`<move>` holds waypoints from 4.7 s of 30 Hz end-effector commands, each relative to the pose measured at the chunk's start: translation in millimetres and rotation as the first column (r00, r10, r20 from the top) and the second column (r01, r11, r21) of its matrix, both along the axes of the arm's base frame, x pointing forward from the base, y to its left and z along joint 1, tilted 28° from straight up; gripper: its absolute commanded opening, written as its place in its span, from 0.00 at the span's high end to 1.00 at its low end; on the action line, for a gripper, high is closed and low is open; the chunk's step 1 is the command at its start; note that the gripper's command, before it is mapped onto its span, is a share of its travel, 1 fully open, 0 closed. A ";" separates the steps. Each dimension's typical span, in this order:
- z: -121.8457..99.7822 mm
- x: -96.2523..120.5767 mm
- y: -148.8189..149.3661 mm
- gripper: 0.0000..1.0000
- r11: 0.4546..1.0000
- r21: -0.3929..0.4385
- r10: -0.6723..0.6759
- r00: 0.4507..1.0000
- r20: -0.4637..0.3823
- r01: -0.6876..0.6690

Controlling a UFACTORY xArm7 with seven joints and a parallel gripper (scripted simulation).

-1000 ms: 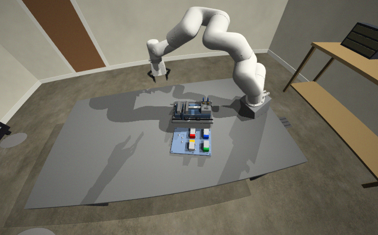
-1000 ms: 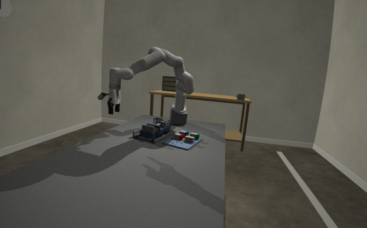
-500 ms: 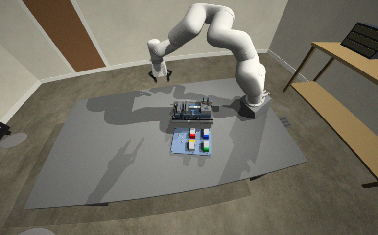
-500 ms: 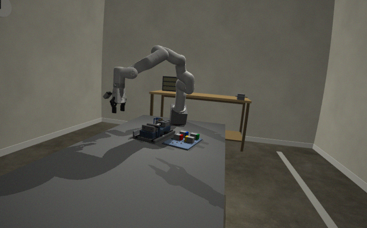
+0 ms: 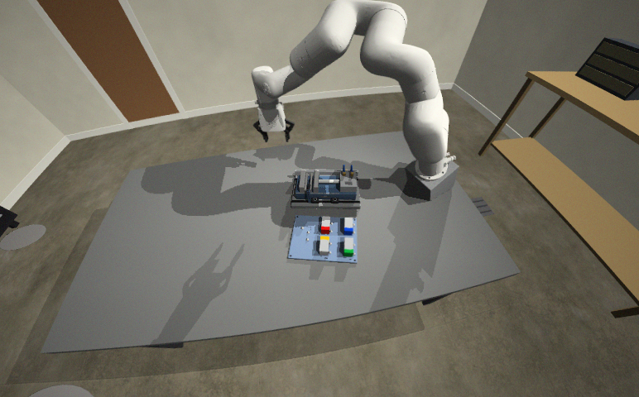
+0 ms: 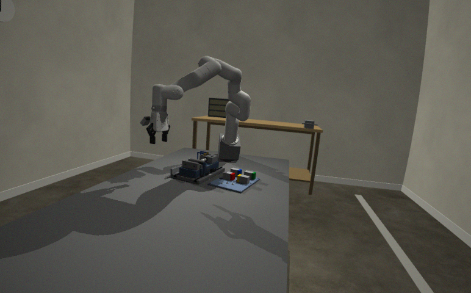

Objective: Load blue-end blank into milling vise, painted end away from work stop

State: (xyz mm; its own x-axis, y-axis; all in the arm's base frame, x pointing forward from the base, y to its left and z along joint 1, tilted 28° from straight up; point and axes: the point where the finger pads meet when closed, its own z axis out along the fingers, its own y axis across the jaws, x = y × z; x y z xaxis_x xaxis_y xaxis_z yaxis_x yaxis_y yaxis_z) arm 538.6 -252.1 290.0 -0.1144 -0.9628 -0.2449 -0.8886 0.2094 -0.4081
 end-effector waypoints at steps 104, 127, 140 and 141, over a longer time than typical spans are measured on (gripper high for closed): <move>62.2 -162.6 272.5 0.00 0.999 0.021 -0.047 0.999 -0.006 0.047; 71.1 -187.5 314.1 0.00 0.999 0.022 -0.046 0.999 -0.006 0.047; 81.7 -217.6 364.1 0.00 0.999 0.022 -0.046 0.999 -0.006 0.046; 81.7 -217.6 364.1 0.00 0.999 0.022 -0.046 0.999 -0.006 0.046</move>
